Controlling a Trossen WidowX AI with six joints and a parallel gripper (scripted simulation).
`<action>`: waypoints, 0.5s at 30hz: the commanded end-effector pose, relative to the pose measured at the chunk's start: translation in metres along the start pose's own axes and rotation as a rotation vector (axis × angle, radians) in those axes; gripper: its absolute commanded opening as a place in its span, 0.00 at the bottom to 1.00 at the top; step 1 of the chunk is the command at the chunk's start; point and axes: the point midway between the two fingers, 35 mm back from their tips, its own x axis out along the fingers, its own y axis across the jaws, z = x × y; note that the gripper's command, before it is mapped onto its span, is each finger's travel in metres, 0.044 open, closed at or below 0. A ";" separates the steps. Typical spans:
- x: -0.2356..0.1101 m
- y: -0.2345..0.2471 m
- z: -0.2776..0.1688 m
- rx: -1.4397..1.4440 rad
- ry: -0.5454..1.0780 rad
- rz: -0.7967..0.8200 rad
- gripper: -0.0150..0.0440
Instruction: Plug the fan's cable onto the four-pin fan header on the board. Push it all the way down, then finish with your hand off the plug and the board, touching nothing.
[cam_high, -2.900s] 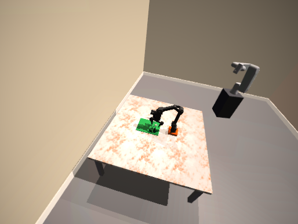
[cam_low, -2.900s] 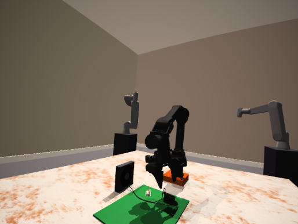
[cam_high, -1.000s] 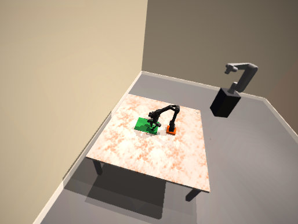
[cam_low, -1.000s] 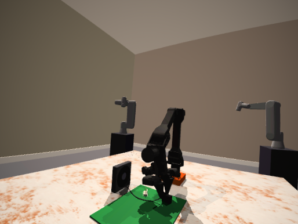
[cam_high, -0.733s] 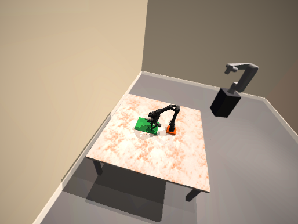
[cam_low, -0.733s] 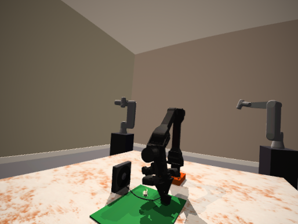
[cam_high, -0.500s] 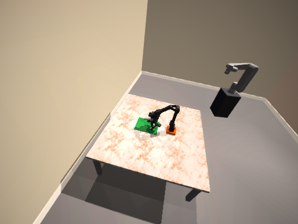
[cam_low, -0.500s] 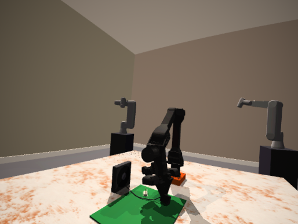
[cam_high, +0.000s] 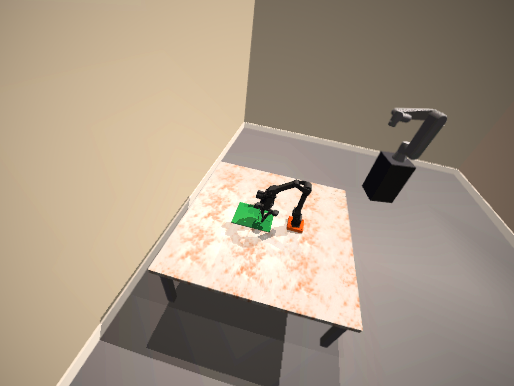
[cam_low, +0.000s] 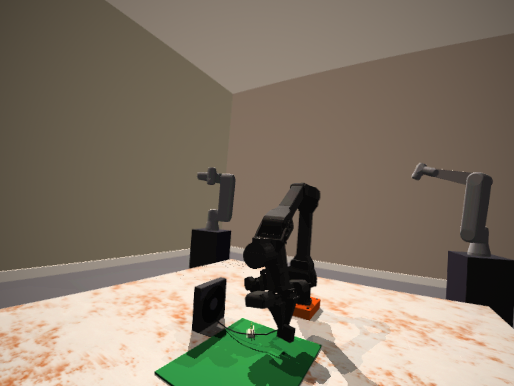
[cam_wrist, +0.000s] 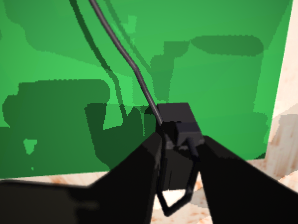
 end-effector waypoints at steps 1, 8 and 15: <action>-0.013 0.002 -0.004 0.000 0.004 0.009 0.25; -0.035 0.002 -0.009 0.001 0.004 0.008 0.25; -0.057 -0.001 -0.014 0.003 0.005 0.006 0.25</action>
